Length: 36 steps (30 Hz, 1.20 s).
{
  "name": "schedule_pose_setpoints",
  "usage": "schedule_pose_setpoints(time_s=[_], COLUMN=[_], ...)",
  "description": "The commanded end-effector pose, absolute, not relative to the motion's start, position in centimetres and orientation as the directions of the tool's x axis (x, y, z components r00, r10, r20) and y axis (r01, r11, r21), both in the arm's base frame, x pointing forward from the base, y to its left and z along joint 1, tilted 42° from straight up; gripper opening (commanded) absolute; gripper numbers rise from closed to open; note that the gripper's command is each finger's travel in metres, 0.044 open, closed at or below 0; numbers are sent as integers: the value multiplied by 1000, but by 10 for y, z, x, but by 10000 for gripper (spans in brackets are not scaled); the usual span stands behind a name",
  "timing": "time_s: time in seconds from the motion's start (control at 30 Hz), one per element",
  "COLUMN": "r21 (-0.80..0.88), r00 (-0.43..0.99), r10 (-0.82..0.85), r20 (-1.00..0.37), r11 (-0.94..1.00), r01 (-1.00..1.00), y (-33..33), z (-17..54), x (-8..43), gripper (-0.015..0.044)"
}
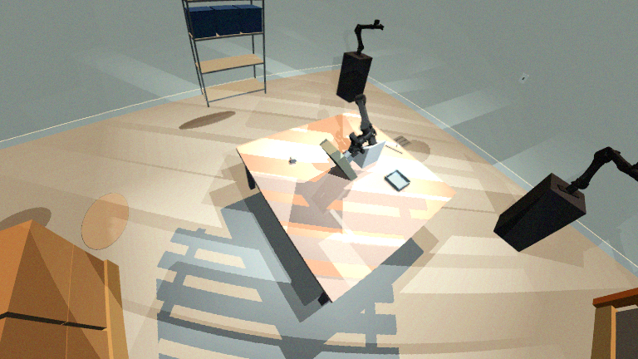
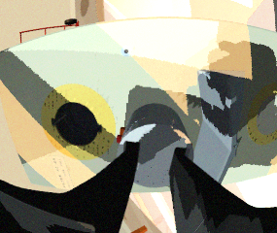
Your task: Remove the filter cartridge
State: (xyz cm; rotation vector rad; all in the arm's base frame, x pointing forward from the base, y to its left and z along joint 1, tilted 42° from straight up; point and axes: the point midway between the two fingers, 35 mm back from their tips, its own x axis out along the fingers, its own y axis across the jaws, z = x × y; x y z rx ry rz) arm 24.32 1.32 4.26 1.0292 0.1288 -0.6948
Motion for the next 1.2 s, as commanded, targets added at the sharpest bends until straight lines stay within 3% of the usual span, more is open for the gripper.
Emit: schedule_pose_setpoints(time_s=[0.0, 0.23, 0.6, 1.03, 1.1, 1.17], r21=[745, 745, 747, 748, 700, 547], r00=[782, 785, 786, 788, 778, 749], r10=[-469, -463, -463, -457, -465, -486], r20=[-410, -410, -410, -412, -422, -450], r11=[322, 326, 324, 324, 378, 513], r01=[584, 582, 581, 579, 606, 661], y=[14, 12, 53, 101, 97, 88], z=[43, 41, 91, 141, 137, 127], x=[244, 241, 281, 280, 279, 277], gripper=[108, 108, 108, 440, 387, 335])
